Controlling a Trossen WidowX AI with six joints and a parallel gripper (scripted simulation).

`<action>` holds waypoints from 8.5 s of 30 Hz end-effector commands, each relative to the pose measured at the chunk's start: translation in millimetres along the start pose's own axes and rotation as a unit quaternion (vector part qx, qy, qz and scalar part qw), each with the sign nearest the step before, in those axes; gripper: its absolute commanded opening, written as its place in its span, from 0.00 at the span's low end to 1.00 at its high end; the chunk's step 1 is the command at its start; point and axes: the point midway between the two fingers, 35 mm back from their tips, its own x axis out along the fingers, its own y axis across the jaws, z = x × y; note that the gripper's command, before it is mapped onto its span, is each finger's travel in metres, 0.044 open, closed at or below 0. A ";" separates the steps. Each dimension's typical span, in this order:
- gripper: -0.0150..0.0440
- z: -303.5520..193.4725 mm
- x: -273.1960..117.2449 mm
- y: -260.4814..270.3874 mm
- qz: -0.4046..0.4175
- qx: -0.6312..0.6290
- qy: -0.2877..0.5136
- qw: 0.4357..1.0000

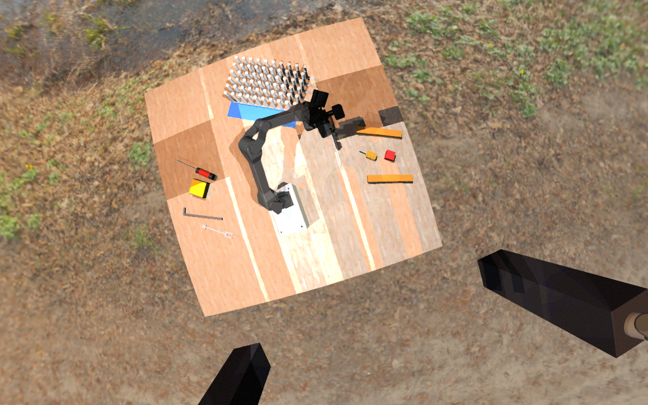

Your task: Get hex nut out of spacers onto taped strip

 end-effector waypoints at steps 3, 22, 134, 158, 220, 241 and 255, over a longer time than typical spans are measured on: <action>1.00 -3.3 -15.7 6.5 0.006 -0.005 0.001 1.000; 1.00 -3.3 -15.7 6.5 0.006 -0.005 0.001 1.000; 0.25 -30.9 -46.2 20.6 -0.040 -0.025 -0.177 0.983; 0.25 -43.0 -129.9 19.1 -0.049 -0.117 -0.140 0.982; 0.25 -45.1 -250.3 -235.5 -0.007 -0.814 0.182 0.552; 0.25 -1.1 -262.5 -307.2 0.062 -0.913 0.267 0.301; 0.25 -3.4 -249.4 -309.7 0.061 -0.915 0.263 0.300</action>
